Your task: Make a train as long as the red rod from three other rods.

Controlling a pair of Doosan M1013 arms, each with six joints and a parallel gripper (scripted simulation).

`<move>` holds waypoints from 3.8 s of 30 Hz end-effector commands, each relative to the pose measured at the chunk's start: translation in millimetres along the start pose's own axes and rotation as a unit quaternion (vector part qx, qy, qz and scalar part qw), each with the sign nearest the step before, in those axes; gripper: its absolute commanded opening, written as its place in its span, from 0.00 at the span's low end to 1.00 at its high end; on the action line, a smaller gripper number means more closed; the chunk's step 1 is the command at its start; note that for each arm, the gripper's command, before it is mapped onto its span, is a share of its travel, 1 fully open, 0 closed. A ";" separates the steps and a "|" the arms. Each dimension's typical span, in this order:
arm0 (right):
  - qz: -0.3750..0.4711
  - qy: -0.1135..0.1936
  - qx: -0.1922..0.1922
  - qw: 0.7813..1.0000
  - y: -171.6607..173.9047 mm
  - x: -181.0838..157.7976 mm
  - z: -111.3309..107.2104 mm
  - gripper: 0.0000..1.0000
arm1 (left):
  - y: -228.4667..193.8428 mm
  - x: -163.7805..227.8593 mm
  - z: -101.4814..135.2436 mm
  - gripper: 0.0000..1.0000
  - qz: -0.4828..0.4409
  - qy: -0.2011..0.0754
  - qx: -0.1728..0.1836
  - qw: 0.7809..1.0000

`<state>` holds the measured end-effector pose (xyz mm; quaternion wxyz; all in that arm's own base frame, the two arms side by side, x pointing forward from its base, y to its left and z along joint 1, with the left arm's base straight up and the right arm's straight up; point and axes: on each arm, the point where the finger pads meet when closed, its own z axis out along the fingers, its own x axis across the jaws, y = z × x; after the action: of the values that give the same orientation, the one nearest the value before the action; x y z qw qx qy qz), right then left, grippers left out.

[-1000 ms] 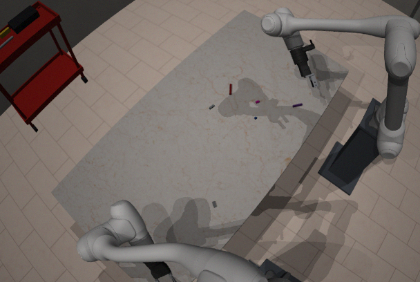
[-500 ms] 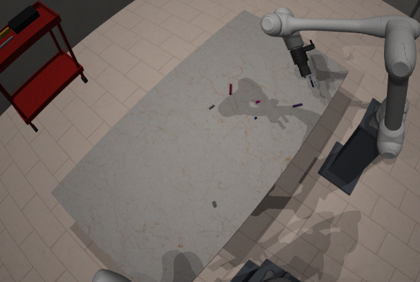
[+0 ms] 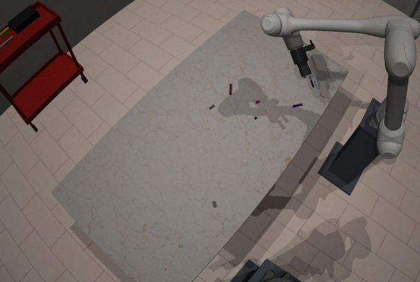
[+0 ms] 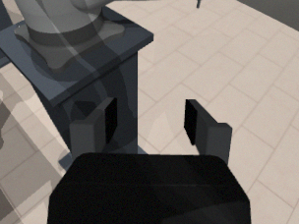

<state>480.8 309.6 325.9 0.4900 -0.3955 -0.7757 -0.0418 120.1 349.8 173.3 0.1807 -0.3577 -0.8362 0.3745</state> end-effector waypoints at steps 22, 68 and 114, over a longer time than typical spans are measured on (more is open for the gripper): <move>-0.001 0.000 0.000 1.000 -0.2 0.7 -0.5 1.00 | -54.5 71.8 84.3 1.00 -0.215 -0.232 -0.016 0.949; 0.032 -0.120 -0.044 0.991 20.8 -69.1 41.1 1.00 | -74.1 86.1 112.3 1.00 -0.289 -0.308 -0.018 0.906; -0.047 -0.462 -0.166 0.870 65.5 -242.5 57.5 1.00 | -74.1 86.1 112.3 1.00 -0.289 -0.308 -0.018 0.906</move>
<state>531.7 241.3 81.9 0.0005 -0.4080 -0.9130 -0.0053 -36.6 322.5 158.4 0.0079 0.0296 -0.9232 0.3830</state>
